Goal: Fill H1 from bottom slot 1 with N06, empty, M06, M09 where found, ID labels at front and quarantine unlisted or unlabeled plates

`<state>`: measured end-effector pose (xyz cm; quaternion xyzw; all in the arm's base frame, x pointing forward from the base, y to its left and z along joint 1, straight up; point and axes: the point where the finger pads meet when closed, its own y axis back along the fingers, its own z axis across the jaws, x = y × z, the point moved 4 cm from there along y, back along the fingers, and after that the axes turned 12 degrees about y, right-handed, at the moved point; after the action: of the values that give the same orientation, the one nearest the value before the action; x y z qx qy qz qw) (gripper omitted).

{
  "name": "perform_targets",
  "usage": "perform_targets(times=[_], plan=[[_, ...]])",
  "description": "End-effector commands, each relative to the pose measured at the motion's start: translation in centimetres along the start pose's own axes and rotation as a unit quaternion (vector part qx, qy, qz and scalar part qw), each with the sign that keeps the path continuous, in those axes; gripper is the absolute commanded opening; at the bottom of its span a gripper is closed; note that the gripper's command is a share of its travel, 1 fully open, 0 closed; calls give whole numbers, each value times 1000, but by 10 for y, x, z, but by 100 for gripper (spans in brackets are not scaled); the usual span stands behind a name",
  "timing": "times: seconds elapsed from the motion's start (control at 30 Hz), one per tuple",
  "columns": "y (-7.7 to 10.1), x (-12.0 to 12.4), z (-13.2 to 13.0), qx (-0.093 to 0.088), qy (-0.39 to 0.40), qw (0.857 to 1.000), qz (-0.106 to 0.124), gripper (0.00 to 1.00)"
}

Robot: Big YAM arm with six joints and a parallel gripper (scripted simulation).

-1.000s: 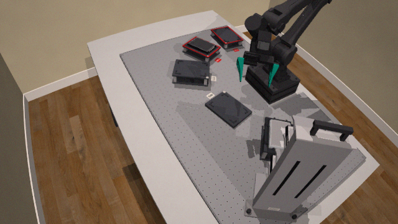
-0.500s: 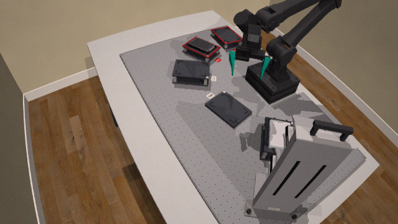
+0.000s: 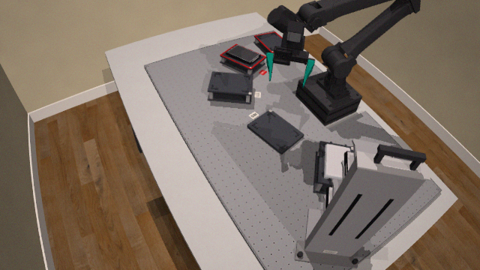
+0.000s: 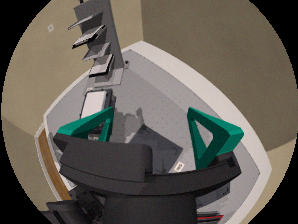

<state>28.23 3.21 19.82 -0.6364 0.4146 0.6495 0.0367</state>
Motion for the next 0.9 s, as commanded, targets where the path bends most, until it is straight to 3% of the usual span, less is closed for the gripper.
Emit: perform_targets(times=[0.0, 0.47, 0.5, 0.53, 0.57, 0.63, 0.77, 0.87], plan=[[14, -19, -22, 14, 40, 999, -7, 100], [42, 5, -45, 14, 40, 999, -3, 100], [37, 24, -31, 1, 19, 1000, 1, 100], [47, 9, -48, 14, 39, 999, -2, 100], [49, 11, -50, 14, 39, 999, -2, 100], [37, 36, -34, 5, 25, 1000, 1, 100], [28, 46, -30, -1, 29, 1000, 0, 100], [37, 28, -45, 16, 56, 998, -4, 100]])
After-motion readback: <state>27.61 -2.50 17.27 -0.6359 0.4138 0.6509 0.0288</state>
